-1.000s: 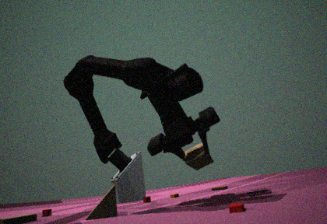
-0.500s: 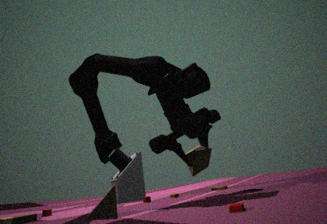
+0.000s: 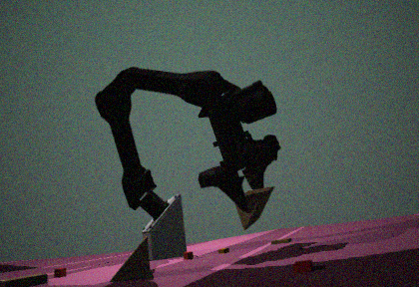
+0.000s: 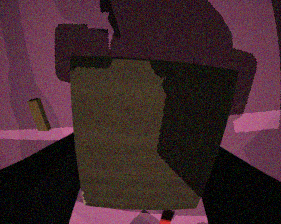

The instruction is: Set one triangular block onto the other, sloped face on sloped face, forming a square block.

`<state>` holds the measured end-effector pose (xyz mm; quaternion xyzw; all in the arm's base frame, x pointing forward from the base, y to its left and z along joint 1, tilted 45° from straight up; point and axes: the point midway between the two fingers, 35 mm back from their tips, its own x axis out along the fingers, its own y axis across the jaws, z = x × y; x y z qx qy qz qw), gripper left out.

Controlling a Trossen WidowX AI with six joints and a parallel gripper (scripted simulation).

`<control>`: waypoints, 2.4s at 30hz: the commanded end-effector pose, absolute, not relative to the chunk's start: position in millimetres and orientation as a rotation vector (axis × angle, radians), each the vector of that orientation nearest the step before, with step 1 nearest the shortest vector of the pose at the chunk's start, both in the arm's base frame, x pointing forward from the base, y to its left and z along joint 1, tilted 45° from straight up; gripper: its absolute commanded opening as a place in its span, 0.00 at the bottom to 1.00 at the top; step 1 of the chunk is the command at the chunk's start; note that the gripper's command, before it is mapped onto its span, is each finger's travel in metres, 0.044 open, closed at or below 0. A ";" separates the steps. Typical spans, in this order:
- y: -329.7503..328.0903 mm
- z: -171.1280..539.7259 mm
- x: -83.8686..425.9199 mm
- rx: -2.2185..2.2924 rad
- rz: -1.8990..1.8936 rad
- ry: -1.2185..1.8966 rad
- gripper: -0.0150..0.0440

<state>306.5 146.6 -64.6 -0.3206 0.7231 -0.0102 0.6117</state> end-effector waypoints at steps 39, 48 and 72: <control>160.4 -56.6 308.3 -1.863 0.681 1.566 0.25; 141.1 -18.2 319.2 -1.859 0.692 1.561 0.25; 75.0 80.2 324.5 -1.857 0.701 1.556 0.25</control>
